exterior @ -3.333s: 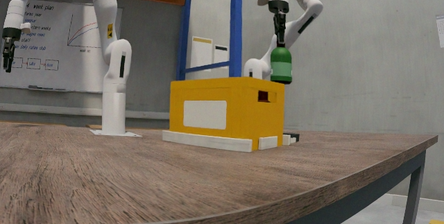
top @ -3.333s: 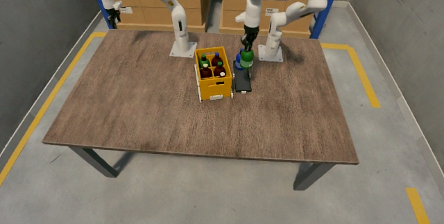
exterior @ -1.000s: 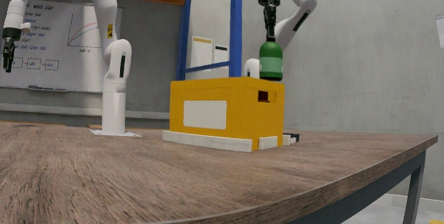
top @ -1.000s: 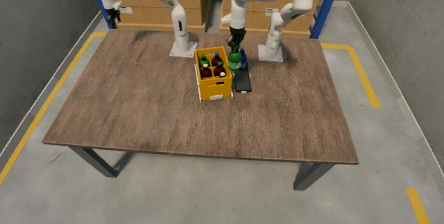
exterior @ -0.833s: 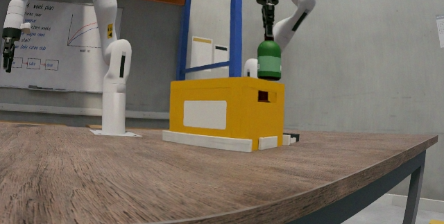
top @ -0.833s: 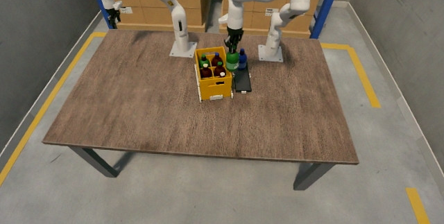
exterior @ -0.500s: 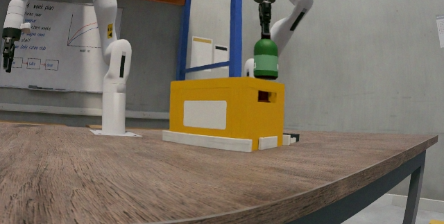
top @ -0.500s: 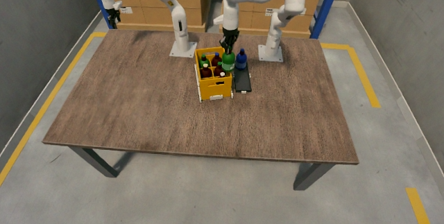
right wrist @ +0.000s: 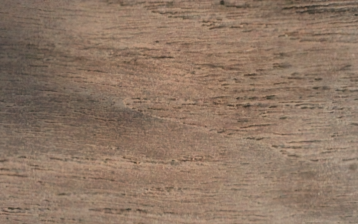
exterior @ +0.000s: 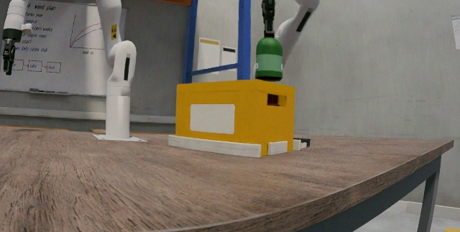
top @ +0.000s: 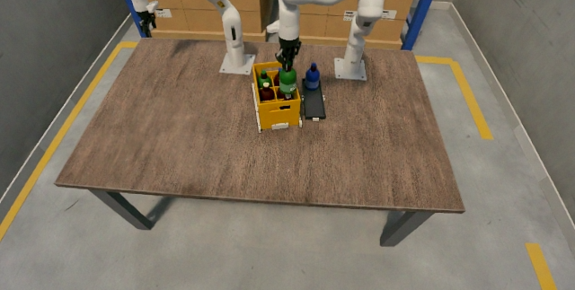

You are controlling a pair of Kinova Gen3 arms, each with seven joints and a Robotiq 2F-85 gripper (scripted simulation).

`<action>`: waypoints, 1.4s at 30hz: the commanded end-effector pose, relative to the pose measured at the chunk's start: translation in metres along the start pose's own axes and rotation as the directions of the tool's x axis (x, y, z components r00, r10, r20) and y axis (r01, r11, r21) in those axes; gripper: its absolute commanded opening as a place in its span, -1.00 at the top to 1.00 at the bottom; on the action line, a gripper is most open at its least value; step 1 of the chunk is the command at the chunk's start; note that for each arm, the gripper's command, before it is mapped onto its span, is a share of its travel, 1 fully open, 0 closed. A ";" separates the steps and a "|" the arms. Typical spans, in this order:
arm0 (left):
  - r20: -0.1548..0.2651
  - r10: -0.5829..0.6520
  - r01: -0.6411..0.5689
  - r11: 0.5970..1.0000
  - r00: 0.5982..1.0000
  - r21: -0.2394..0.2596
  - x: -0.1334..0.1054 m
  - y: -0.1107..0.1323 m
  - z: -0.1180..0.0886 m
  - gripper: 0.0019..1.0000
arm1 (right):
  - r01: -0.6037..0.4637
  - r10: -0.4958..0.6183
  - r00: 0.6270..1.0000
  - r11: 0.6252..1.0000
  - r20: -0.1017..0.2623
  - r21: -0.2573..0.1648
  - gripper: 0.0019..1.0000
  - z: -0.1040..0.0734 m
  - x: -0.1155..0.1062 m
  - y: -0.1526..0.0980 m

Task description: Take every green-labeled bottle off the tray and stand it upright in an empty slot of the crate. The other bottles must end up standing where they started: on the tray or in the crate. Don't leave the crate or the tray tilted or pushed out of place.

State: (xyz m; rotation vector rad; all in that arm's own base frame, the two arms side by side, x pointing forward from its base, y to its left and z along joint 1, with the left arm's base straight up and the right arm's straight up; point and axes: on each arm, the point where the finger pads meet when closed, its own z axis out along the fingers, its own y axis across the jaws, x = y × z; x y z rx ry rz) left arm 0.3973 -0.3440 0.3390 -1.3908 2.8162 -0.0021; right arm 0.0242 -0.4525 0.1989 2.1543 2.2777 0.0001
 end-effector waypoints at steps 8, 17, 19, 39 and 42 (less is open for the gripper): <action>0.003 0.013 -0.013 1.000 1.000 -0.002 0.018 -0.020 -0.001 0.28 | -0.007 0.007 1.000 1.000 -0.004 0.005 -1.00 -0.001 0.003 -0.002; 0.003 0.012 -0.012 1.000 1.000 -0.003 0.026 -0.032 -0.001 0.28 | -0.007 0.007 1.000 1.000 -0.004 0.005 -1.00 -0.001 0.003 -0.002; 0.003 0.012 -0.012 1.000 1.000 -0.003 0.028 -0.035 -0.001 0.28 | -0.007 0.007 1.000 1.000 -0.004 0.005 -1.00 -0.001 0.003 -0.002; 0.003 0.012 -0.012 1.000 1.000 -0.003 0.042 -0.055 -0.001 0.28 | -0.007 0.007 1.000 1.000 -0.004 0.005 -1.00 -0.001 0.003 -0.002; 0.003 0.012 -0.012 1.000 1.000 -0.004 0.044 -0.058 -0.001 0.28 | -0.007 0.007 1.000 1.000 -0.004 0.005 -1.00 -0.001 0.003 -0.002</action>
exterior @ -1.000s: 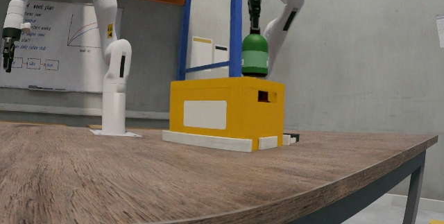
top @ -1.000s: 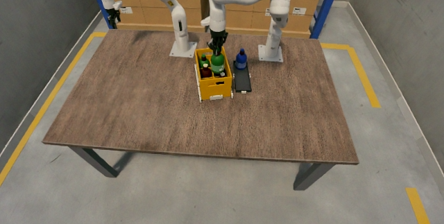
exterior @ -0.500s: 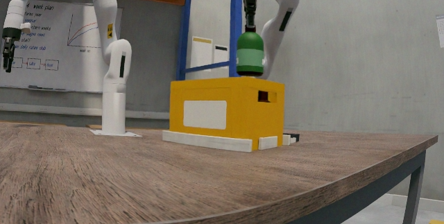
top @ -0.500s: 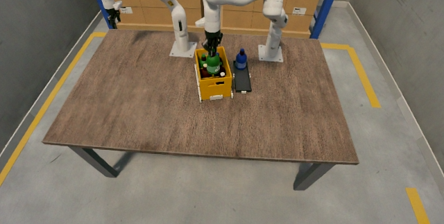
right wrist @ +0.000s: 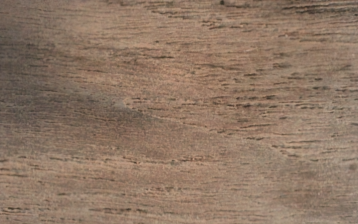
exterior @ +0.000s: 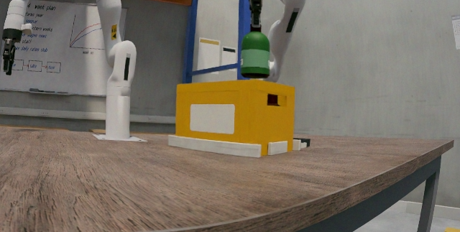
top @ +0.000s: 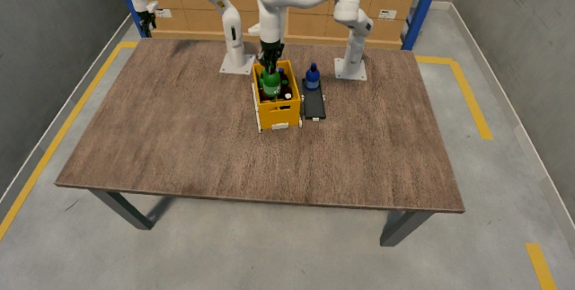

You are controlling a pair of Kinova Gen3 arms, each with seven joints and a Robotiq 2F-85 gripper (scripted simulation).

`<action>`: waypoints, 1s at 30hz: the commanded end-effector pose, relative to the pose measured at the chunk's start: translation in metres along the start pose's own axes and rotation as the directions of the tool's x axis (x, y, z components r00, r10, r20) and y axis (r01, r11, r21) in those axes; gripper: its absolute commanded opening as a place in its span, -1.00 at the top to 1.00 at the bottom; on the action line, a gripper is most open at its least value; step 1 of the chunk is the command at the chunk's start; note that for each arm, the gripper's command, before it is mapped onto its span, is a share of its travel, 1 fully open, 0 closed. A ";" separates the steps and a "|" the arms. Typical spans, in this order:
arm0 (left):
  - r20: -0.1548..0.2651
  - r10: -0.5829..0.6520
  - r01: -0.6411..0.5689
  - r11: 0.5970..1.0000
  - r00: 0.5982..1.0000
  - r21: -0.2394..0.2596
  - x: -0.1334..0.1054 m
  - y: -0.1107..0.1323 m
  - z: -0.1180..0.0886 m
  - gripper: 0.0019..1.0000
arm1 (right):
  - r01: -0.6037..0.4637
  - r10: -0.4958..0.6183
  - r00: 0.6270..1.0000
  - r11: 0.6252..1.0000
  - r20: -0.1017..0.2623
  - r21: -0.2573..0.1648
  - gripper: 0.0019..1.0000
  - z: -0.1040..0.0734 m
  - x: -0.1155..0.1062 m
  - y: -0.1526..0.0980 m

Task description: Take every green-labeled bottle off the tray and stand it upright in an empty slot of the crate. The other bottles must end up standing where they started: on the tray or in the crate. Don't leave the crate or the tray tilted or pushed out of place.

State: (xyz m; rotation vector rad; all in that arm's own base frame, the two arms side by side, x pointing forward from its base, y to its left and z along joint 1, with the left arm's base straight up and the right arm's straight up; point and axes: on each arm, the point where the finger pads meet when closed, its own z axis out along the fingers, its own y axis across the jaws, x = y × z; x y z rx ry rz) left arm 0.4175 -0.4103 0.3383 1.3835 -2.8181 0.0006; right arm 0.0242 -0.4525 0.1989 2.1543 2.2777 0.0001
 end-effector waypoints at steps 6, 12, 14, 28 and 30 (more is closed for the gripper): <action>0.005 0.007 -0.007 1.000 1.000 -0.002 0.005 -0.004 -0.002 0.28 | -0.007 0.007 1.000 1.000 -0.004 0.005 -1.00 -0.001 0.003 -0.002; 0.005 0.007 -0.007 1.000 1.000 -0.002 0.007 -0.008 -0.002 0.28 | -0.007 0.007 1.000 1.000 -0.004 0.005 -1.00 -0.001 0.003 -0.002; 0.005 0.007 -0.007 1.000 1.000 -0.002 0.008 -0.008 -0.002 0.28 | -0.007 0.007 1.000 1.000 -0.004 0.005 -1.00 -0.001 0.003 -0.002; 0.005 0.005 -0.005 1.000 1.000 -0.002 0.009 -0.012 -0.002 0.28 | -0.007 0.007 1.000 1.000 -0.004 0.005 -1.00 -0.001 0.003 -0.002; 0.005 0.005 -0.005 1.000 1.000 -0.002 0.009 -0.013 -0.002 0.28 | -0.007 0.007 1.000 1.000 -0.004 0.005 -1.00 -0.001 0.003 -0.002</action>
